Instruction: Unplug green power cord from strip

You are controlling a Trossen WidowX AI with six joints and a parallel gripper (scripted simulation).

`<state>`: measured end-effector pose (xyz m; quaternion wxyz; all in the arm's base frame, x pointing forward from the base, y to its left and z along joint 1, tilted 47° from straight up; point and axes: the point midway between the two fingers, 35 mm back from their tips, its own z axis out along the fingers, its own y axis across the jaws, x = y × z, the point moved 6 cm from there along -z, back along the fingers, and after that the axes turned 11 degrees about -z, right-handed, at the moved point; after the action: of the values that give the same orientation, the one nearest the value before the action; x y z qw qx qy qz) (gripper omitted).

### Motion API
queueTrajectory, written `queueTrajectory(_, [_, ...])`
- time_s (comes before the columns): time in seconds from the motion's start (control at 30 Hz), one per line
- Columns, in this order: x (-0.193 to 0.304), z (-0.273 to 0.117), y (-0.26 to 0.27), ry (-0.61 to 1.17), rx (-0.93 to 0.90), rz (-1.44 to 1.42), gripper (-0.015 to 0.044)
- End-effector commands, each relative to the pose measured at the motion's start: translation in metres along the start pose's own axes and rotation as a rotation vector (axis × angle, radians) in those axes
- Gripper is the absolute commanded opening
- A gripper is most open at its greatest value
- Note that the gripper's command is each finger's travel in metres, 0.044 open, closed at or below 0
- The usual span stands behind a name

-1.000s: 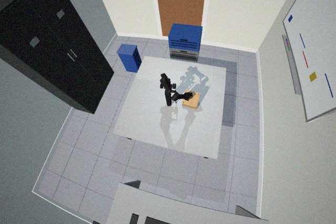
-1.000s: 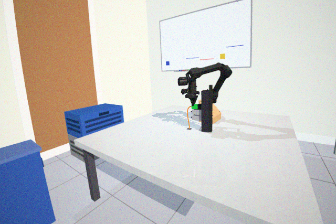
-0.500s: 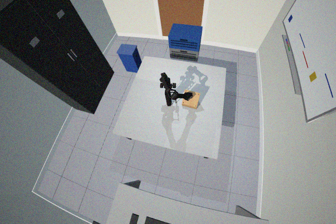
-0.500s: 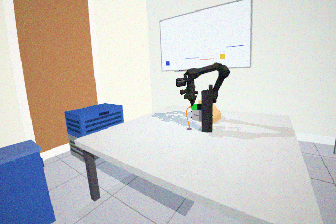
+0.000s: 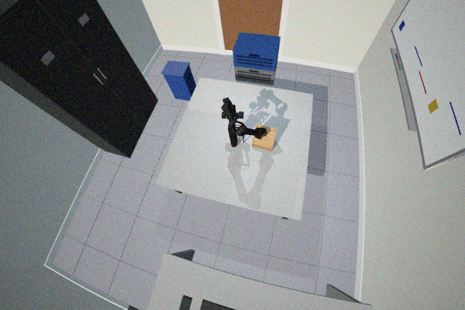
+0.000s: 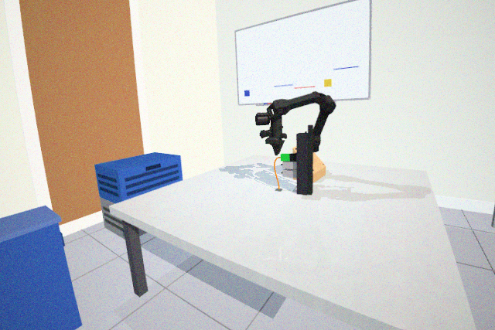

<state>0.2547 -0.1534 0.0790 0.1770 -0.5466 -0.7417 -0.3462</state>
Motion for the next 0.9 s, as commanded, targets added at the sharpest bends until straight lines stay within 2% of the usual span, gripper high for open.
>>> queueTrajectory(0.0, [0.000,0.000,0.000,0.001,-0.002,0.000,0.0160])
queueTrajectory(0.87, [0.023,-0.010,0.003,-0.002,-0.014,0.016,0.0160])
